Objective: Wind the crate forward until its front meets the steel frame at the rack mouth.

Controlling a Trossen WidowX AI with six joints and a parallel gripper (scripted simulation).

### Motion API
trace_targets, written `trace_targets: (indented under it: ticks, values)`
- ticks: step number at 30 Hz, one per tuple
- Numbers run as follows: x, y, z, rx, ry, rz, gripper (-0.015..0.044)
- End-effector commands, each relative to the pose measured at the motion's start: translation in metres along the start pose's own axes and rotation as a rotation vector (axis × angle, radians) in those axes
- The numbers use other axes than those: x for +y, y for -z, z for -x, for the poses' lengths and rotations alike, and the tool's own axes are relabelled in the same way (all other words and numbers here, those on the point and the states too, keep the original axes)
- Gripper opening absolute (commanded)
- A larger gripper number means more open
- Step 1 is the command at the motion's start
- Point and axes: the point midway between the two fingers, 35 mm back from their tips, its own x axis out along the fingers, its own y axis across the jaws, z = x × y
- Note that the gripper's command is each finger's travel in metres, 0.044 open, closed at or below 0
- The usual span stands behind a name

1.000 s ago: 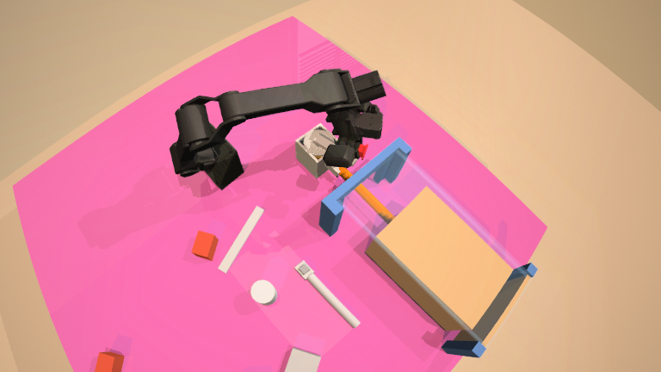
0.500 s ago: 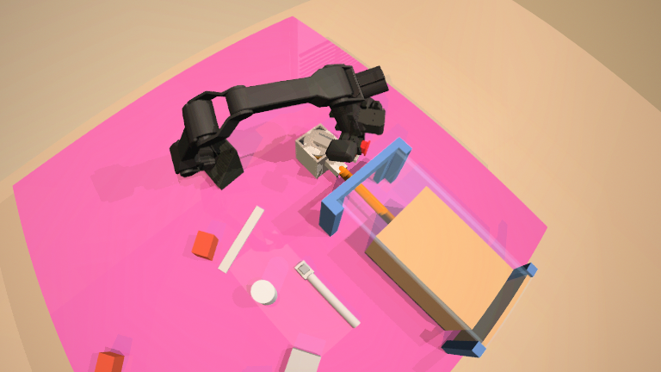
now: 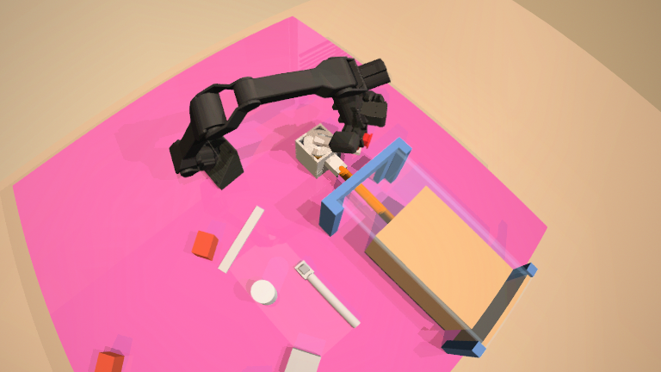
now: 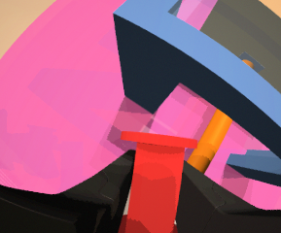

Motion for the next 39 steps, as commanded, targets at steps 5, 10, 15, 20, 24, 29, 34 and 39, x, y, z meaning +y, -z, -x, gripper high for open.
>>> trace_targets:
  ticks: [5, 10, 15, 20, 24, 29, 34, 39]
  values:
    - [0.030, 0.009, 0.005, 0.001, -0.039, 0.007, 0.0000]
    - [0.037, 0.012, 0.007, 0.001, -0.040, 0.007, 0.0000]
    - [0.043, 0.016, 0.009, 0.001, -0.041, 0.007, 0.0000]
    - [0.049, 0.020, 0.012, 0.001, -0.041, 0.007, 0.0000]
    - [0.054, 0.024, 0.014, 0.001, -0.042, 0.007, 0.0000]
    - [0.059, 0.029, 0.016, 0.001, -0.043, 0.008, 0.0000]
    - [0.063, 0.033, 0.018, 0.001, -0.043, 0.008, 0.0000]
    - [0.068, 0.039, 0.021, 0.002, -0.044, 0.008, 0.0000]
